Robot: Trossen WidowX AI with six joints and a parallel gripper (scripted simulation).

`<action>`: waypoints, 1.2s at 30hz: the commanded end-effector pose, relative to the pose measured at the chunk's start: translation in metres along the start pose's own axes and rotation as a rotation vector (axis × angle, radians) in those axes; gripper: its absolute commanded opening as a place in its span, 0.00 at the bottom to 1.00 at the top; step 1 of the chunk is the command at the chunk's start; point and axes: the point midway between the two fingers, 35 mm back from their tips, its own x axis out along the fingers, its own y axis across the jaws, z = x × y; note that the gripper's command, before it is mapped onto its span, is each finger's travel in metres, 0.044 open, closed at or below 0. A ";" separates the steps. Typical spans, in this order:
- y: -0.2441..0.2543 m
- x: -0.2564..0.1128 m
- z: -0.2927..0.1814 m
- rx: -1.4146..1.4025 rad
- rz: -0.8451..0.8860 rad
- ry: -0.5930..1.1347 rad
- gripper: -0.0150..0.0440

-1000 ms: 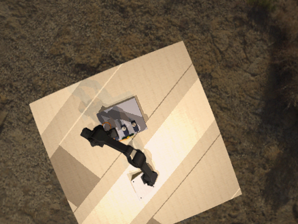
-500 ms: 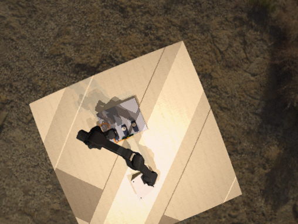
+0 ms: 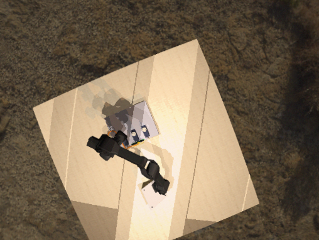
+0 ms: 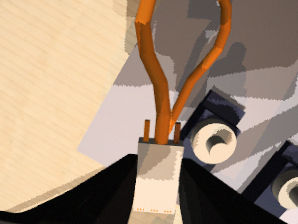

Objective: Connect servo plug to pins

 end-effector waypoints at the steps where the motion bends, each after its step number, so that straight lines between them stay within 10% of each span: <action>1: -0.004 -0.002 -0.009 -0.162 0.006 0.002 0.25; 36: -0.029 -0.009 -0.083 -1.375 0.012 0.004 0.25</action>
